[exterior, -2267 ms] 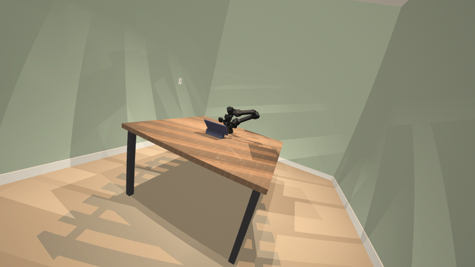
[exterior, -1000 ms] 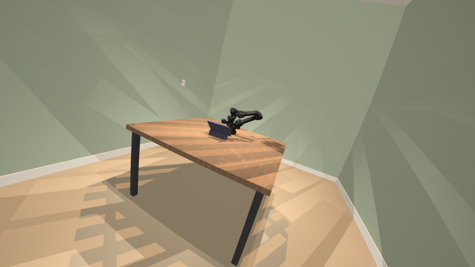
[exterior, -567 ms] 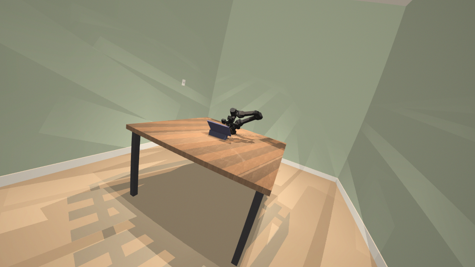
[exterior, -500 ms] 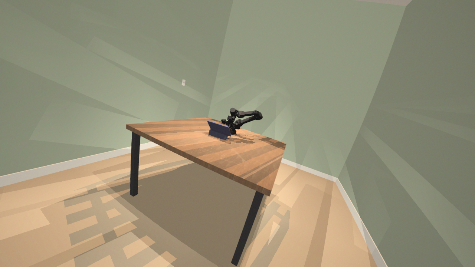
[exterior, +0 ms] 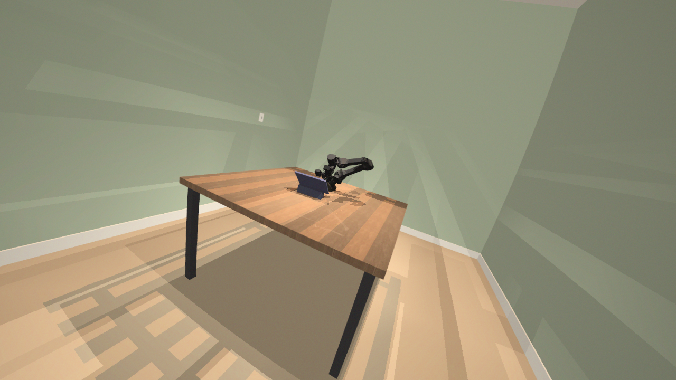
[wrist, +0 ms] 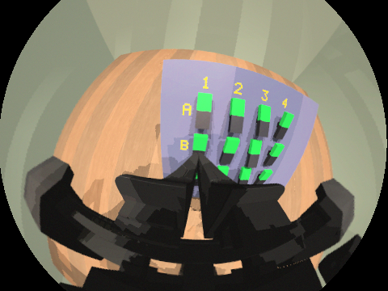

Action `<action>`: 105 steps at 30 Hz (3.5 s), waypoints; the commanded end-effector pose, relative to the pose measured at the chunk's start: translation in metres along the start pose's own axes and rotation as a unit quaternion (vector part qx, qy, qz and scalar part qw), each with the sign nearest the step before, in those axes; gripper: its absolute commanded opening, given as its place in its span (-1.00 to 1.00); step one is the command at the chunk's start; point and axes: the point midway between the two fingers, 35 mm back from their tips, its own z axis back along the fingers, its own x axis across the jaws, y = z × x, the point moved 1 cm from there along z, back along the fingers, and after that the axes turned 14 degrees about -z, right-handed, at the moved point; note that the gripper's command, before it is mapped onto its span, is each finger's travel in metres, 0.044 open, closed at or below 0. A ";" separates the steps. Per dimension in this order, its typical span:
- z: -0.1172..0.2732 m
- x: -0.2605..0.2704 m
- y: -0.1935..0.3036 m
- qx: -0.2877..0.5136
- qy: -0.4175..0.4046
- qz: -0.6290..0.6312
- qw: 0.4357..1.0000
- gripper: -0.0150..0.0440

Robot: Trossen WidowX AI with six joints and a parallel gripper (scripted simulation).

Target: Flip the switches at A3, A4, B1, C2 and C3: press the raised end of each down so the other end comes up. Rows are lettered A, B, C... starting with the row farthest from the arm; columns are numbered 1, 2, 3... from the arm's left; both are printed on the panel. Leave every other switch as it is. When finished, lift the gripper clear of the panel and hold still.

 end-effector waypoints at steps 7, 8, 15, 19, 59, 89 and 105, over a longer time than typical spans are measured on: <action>0.058 -0.003 -0.002 0.015 0.008 -0.002 1.000 -0.49; 0.062 -0.001 -0.002 0.014 0.006 -0.003 1.000 -0.49; 0.064 -0.001 -0.002 0.014 0.006 -0.003 1.000 -0.49; 0.064 -0.003 -0.001 0.014 0.006 -0.003 1.000 -0.49; 0.018 -0.044 0.031 0.000 0.002 -0.002 1.000 -0.49; 0.006 -0.044 0.032 0.000 0.002 -0.002 1.000 -0.49; 0.005 -0.044 0.032 0.000 0.002 -0.002 1.000 -0.49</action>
